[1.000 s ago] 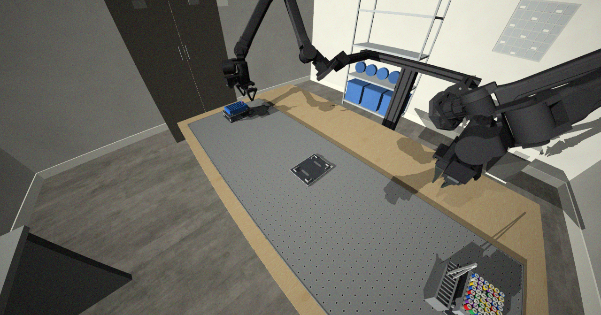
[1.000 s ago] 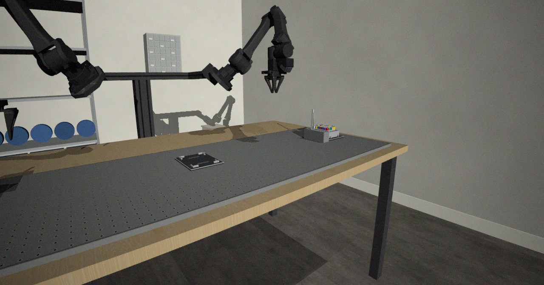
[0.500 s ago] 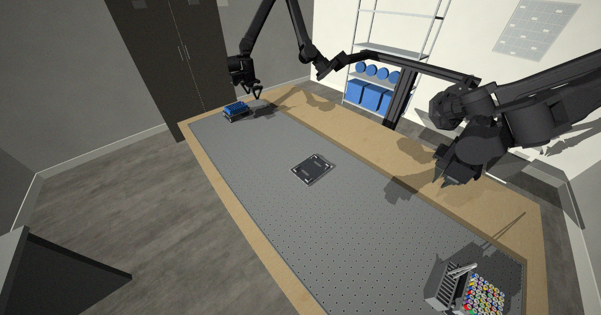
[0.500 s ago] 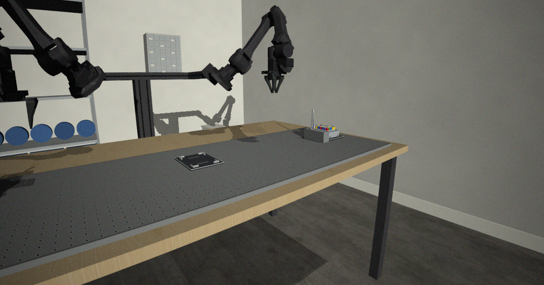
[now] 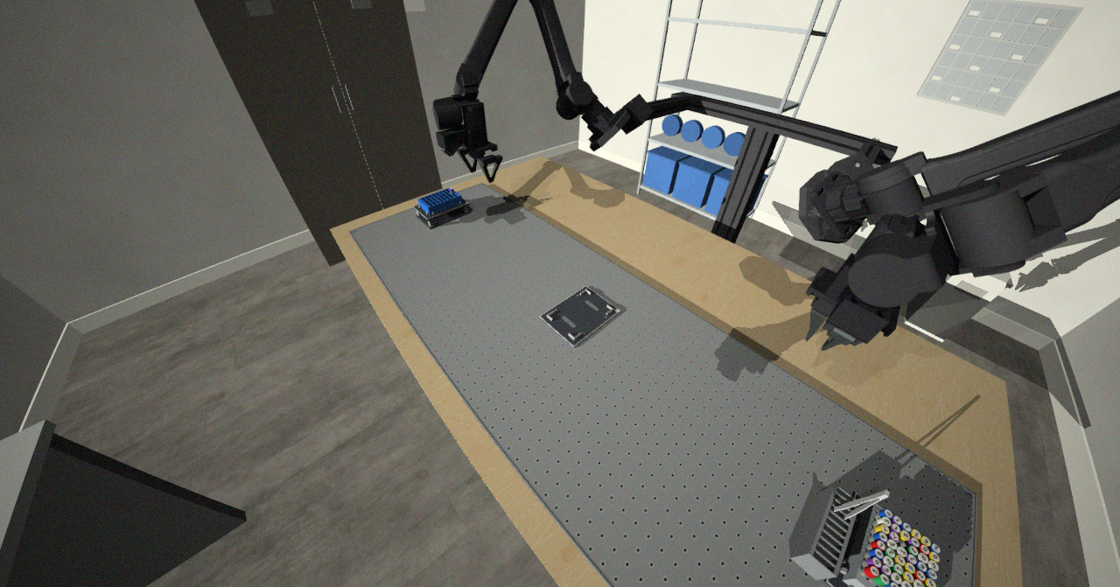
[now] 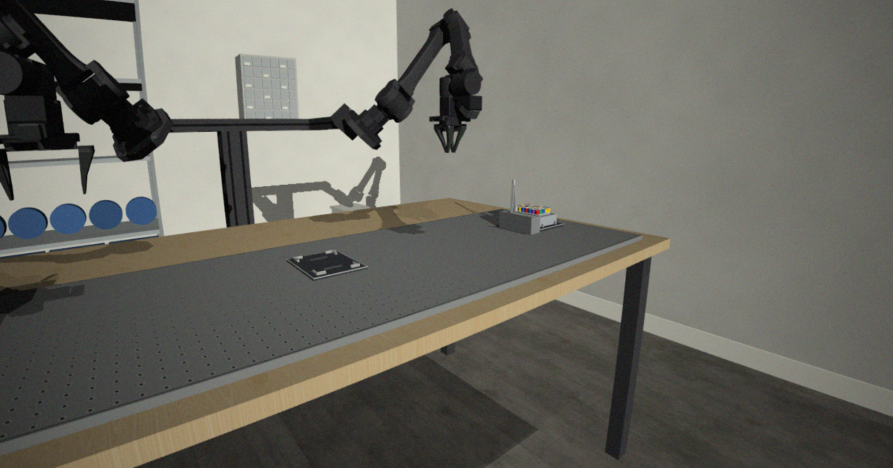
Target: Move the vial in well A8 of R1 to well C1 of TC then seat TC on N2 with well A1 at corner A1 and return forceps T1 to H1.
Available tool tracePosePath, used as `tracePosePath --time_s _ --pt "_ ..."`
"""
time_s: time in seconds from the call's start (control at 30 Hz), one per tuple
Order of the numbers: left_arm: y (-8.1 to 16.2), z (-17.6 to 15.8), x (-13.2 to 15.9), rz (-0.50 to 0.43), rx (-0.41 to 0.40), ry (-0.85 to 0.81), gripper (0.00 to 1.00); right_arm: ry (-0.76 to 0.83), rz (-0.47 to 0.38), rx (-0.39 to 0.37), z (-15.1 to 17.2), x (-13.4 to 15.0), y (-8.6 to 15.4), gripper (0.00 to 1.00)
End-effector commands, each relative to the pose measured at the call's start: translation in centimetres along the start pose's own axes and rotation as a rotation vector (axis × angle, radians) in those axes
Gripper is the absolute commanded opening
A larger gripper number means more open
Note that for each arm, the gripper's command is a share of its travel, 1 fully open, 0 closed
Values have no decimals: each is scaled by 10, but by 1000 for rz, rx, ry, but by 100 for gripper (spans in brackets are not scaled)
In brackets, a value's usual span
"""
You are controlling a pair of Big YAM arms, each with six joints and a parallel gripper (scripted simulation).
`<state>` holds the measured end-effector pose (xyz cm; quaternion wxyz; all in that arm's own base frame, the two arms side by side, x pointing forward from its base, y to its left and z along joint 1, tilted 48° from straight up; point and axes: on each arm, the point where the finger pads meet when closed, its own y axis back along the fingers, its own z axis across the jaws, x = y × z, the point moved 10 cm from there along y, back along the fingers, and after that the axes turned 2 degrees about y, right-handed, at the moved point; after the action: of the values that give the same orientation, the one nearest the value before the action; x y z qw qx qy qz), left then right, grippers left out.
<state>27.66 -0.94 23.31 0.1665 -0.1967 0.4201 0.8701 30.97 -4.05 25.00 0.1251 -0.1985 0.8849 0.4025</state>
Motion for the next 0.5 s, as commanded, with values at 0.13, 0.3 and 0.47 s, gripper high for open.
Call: tracePosePath --time_s 0.13,0.3,0.47 --pt "3 3 -6 -9 -1 18 24 -19 4 -9 27 7 14 100" --pt "3 3 -6 -9 -1 18 24 -10 13 -9 47 11 19 100" --pt "3 3 -6 -9 -1 18 24 -41 -21 -7 49 -1 33 100"
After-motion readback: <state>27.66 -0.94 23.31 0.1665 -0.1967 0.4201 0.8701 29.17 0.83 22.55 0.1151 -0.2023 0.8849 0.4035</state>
